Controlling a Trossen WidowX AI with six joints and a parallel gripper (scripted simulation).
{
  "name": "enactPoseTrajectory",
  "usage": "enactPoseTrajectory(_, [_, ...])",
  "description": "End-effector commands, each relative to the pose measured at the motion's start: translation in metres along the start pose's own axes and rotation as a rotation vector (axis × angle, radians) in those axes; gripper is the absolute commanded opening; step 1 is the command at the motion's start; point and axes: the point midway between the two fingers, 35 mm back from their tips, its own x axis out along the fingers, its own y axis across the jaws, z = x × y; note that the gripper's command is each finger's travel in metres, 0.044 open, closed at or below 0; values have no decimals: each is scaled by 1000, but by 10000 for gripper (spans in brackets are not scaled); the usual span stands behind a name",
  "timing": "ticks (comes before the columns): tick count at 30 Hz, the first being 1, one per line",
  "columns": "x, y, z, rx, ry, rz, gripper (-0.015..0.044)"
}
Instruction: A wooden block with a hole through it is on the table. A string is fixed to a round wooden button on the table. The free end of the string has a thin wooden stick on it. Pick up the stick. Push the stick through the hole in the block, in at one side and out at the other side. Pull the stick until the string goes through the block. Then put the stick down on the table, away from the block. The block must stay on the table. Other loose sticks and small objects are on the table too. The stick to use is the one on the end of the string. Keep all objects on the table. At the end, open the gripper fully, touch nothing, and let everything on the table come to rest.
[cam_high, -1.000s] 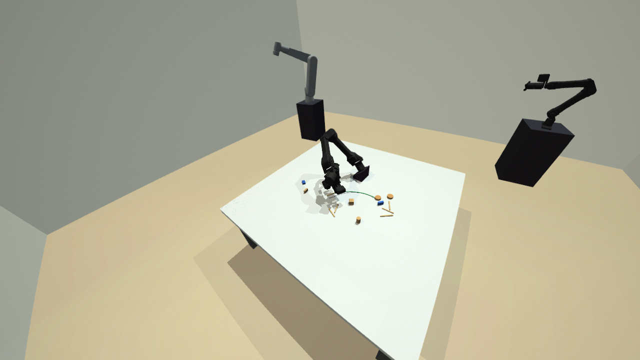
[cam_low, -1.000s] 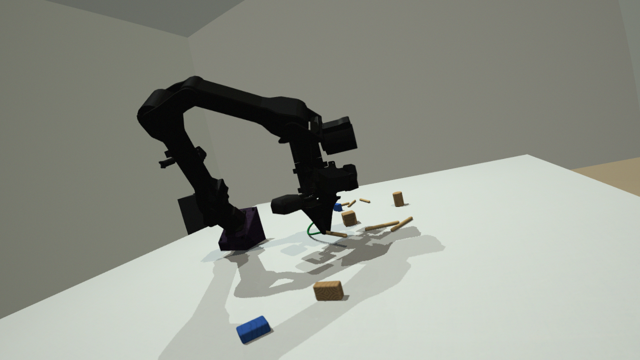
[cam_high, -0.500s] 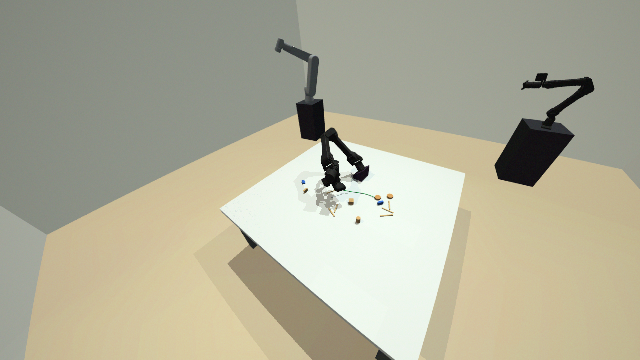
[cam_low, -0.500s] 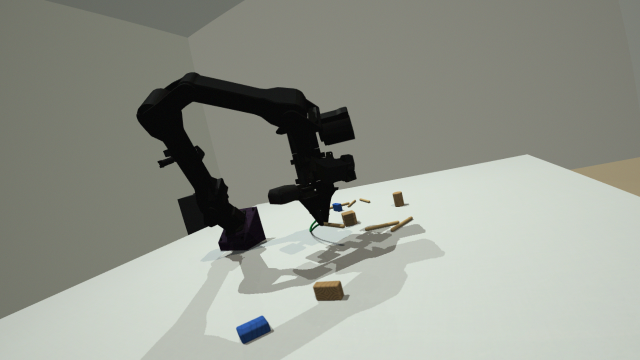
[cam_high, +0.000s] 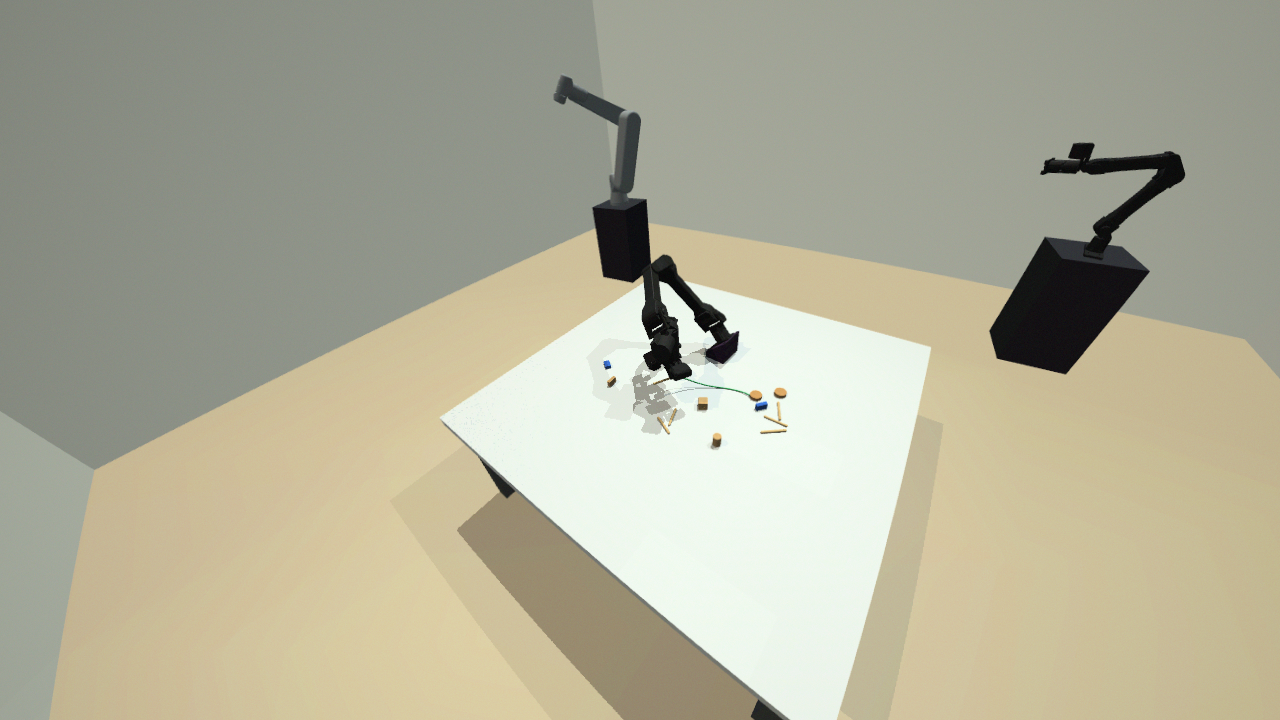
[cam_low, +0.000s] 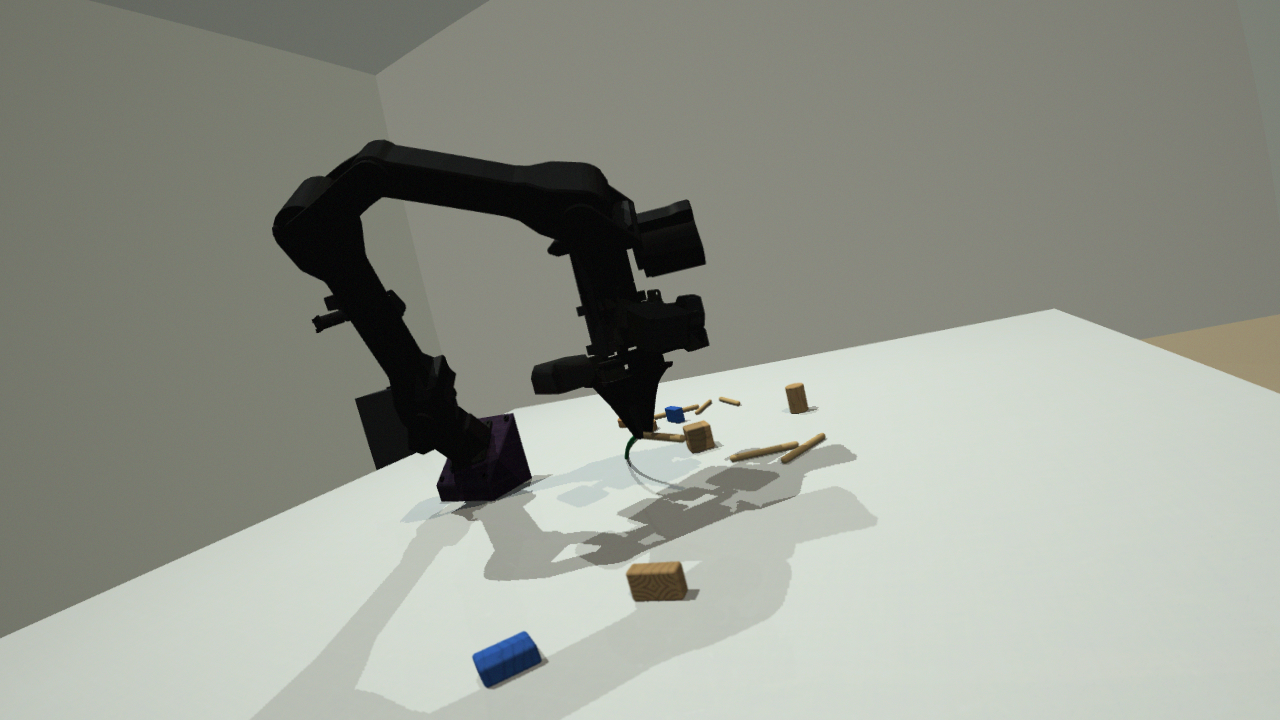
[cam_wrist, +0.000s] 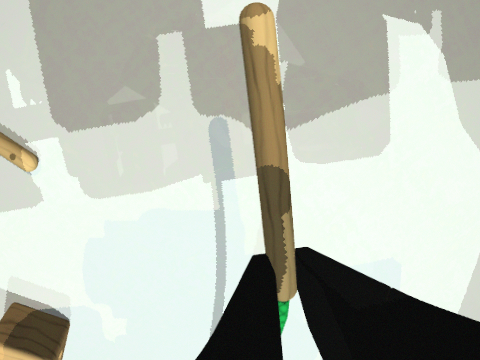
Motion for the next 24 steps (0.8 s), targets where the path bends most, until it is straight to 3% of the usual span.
enactPoseTrajectory(1, [0, 0, 0, 0, 0, 0, 0])
enactPoseTrajectory(24, [-3, 24, -13, -580, 36, 0, 0])
